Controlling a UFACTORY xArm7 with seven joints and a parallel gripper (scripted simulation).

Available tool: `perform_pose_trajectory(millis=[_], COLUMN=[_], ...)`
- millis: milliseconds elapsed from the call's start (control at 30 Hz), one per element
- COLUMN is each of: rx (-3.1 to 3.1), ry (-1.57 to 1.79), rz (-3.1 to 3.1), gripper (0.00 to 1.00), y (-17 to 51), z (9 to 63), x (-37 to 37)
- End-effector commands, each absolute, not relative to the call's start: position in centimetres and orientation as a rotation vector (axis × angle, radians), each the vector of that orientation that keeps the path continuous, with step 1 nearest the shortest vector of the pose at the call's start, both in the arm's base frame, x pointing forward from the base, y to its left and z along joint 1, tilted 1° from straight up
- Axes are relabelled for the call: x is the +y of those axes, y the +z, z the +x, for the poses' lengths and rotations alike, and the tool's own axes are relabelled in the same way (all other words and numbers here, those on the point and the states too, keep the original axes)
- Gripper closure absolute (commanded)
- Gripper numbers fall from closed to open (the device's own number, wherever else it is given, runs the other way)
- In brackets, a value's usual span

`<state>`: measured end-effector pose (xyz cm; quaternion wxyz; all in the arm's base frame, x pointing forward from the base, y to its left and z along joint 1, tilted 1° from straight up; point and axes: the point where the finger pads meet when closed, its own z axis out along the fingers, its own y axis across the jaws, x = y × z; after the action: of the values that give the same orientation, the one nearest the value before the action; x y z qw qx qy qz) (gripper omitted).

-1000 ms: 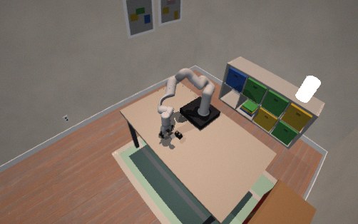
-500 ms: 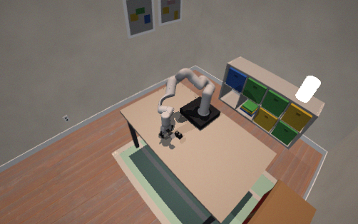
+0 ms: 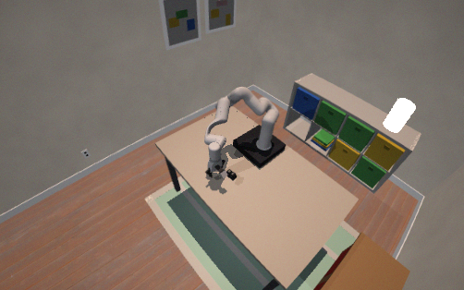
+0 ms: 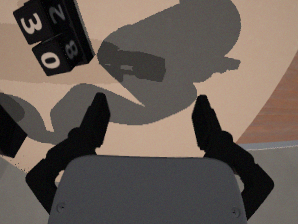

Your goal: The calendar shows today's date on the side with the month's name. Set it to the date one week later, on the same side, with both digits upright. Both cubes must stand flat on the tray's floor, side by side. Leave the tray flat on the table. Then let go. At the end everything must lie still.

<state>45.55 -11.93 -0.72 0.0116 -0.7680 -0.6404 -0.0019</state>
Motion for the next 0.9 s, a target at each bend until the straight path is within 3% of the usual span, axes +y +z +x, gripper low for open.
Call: perform_pose_trajectory(millis=[0, 867], rx=[-1.999, -1.415], ry=[-0.009, -0.002], rz=[-2.397, -2.781], gripper=[0.00, 0.00], y=[0.0, 0.1], z=[45.7, 41.8], x=[-12.0, -12.5])
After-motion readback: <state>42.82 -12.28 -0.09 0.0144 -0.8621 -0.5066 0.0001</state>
